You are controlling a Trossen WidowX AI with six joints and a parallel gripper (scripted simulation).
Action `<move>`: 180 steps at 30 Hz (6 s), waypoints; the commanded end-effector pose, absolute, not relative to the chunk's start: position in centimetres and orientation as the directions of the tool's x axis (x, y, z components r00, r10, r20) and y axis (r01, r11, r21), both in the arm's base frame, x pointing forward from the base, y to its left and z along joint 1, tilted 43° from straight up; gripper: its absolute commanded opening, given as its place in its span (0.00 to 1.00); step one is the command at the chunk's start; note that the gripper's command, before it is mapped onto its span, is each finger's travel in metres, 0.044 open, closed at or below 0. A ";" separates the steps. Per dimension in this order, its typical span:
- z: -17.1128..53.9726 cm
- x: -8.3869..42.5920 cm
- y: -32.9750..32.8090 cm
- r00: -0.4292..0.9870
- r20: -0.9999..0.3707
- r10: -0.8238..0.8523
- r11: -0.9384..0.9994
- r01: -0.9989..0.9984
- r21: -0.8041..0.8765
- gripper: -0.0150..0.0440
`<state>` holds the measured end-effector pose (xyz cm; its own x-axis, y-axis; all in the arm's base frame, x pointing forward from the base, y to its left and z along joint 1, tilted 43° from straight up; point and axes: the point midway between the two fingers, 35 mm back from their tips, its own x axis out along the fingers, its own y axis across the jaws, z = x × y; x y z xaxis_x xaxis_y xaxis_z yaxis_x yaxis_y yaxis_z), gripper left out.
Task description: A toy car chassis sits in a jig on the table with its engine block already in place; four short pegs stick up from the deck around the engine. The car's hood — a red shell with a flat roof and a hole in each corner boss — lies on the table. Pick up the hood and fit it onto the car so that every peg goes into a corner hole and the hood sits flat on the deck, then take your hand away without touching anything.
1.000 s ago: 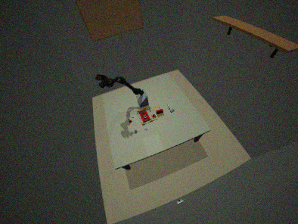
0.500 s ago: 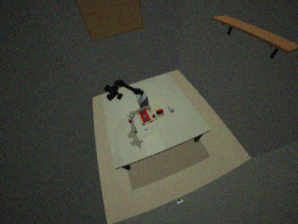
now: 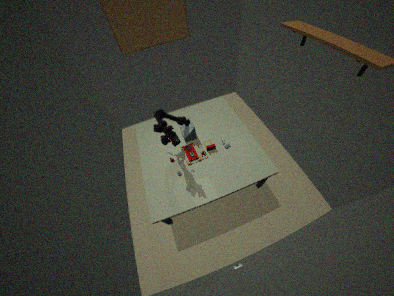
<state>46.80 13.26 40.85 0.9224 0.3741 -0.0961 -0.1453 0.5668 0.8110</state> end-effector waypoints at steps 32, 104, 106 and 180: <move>-5.5 42.5 11.0 0.168 -0.847 -0.504 0.316 -0.877 -0.362 0.25; -13.1 37.1 6.4 0.058 -0.741 -0.669 0.003 -0.997 -0.081 0.25; -13.1 37.0 6.4 0.058 -0.741 -0.669 0.003 -0.997 -0.081 0.25; -13.5 33.0 6.4 0.057 -0.741 -0.669 0.003 -0.997 -0.079 0.25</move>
